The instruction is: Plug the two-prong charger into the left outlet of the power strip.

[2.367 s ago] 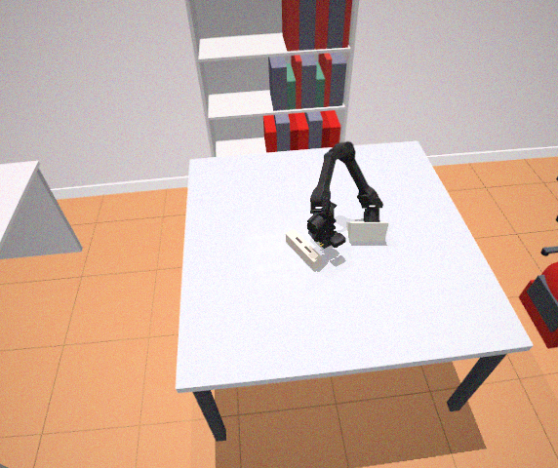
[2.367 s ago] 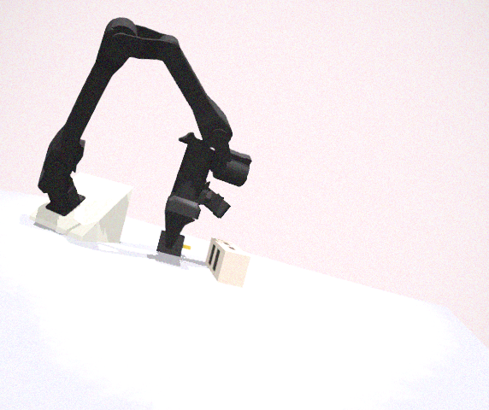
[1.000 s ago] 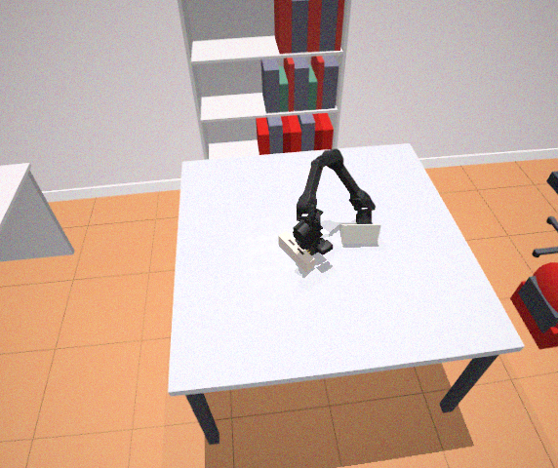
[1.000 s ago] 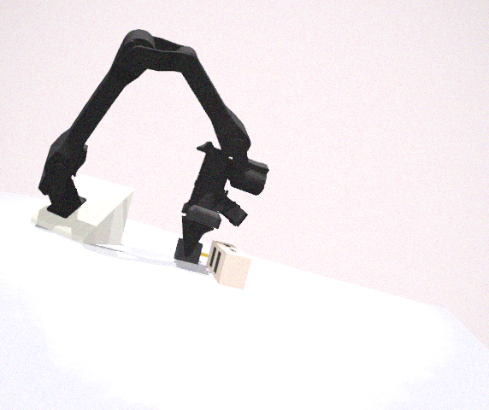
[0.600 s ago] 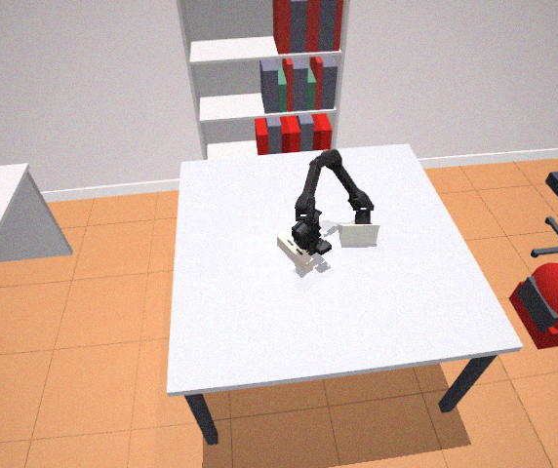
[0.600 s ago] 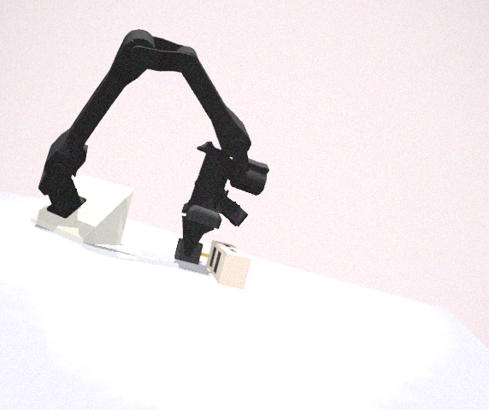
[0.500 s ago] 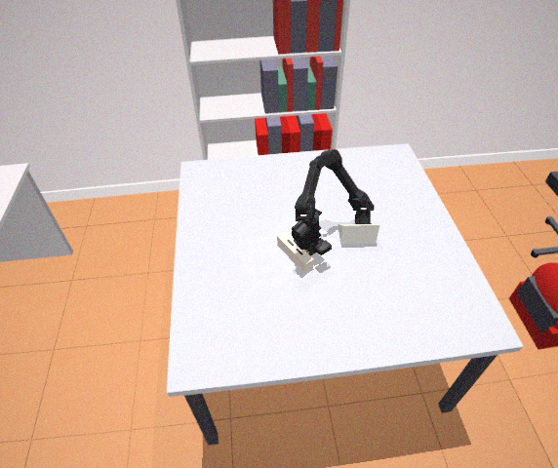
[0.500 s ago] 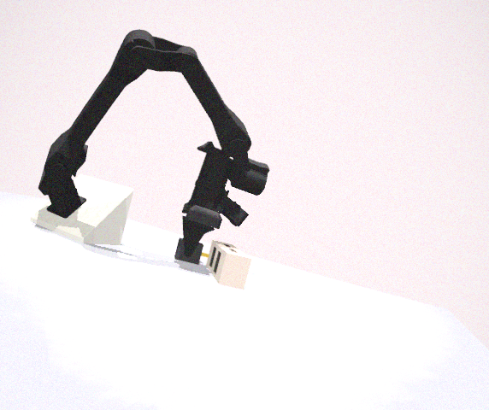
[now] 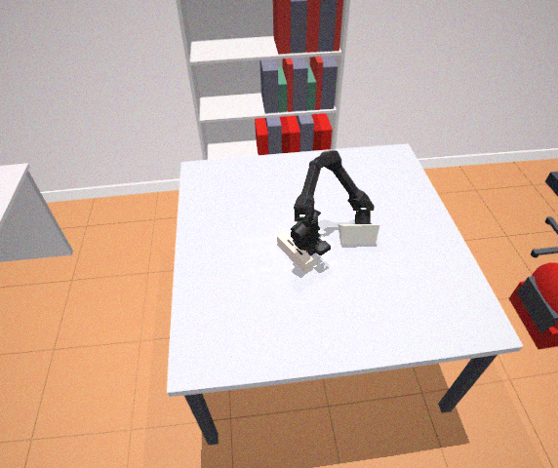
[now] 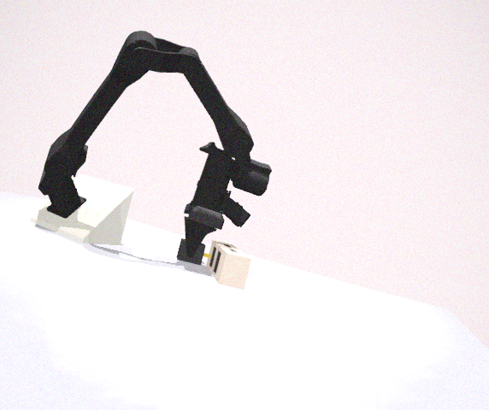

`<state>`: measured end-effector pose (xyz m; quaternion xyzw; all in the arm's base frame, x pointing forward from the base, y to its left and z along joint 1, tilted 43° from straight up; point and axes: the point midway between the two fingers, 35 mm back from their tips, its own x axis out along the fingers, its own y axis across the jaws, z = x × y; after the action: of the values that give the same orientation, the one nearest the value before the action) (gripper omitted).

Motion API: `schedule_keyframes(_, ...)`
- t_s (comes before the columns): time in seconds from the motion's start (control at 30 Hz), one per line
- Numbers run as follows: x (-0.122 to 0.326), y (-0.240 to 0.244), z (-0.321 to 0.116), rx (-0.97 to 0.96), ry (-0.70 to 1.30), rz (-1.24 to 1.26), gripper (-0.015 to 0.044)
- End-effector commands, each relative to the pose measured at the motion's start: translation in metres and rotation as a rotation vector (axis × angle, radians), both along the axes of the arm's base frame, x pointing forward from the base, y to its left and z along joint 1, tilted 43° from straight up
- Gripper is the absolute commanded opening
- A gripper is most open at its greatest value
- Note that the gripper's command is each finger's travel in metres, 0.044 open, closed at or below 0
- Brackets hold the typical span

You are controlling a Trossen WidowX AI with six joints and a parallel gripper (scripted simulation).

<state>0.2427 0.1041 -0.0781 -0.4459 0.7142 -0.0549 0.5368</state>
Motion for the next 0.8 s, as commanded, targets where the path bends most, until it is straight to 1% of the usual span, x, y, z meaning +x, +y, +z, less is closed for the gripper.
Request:
schedule_keyframes(0.0, 0.0015, 0.0000, -0.0002, -0.005, 0.003, 0.008, 0.0000)
schedule_keyframes(0.77, 0.0059, 0.0024, -0.0021, -0.005, 0.003, 0.008, 0.0000)
